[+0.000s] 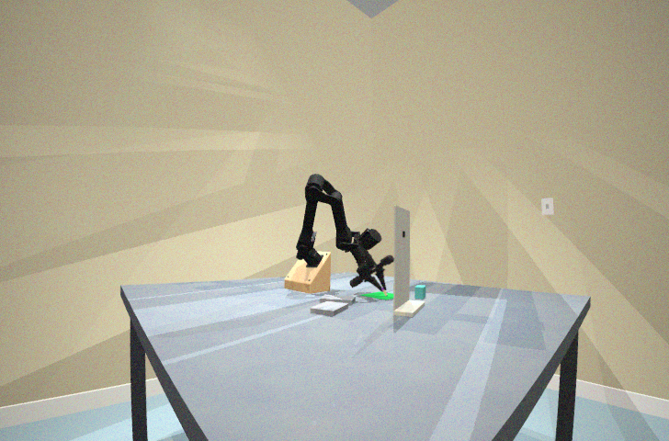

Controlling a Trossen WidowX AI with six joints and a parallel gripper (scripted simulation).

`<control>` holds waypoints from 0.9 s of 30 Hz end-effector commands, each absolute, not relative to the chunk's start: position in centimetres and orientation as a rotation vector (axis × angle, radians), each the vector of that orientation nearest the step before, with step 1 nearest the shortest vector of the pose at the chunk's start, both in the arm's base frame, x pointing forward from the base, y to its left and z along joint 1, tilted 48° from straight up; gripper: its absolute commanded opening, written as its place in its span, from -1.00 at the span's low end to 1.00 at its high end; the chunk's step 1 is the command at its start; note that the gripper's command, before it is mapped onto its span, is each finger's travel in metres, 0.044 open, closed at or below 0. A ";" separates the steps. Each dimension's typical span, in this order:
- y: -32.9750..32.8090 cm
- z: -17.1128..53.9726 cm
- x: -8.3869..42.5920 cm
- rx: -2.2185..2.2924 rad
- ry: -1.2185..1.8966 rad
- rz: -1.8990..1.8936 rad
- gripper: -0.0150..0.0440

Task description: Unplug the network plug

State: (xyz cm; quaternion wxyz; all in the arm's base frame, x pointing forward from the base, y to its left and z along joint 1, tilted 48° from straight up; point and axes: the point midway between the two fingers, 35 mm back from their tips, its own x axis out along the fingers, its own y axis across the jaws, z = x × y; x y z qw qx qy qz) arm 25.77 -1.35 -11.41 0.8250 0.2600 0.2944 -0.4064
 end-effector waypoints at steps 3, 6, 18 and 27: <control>-1.4 -11.4 25.8 0.553 0.625 -0.865 0.04; -1.4 -11.4 25.8 0.553 0.625 -0.865 0.04; -0.7 -10.8 25.3 0.554 0.629 -0.864 0.04; -0.2 -10.3 24.9 0.554 0.632 -0.864 0.04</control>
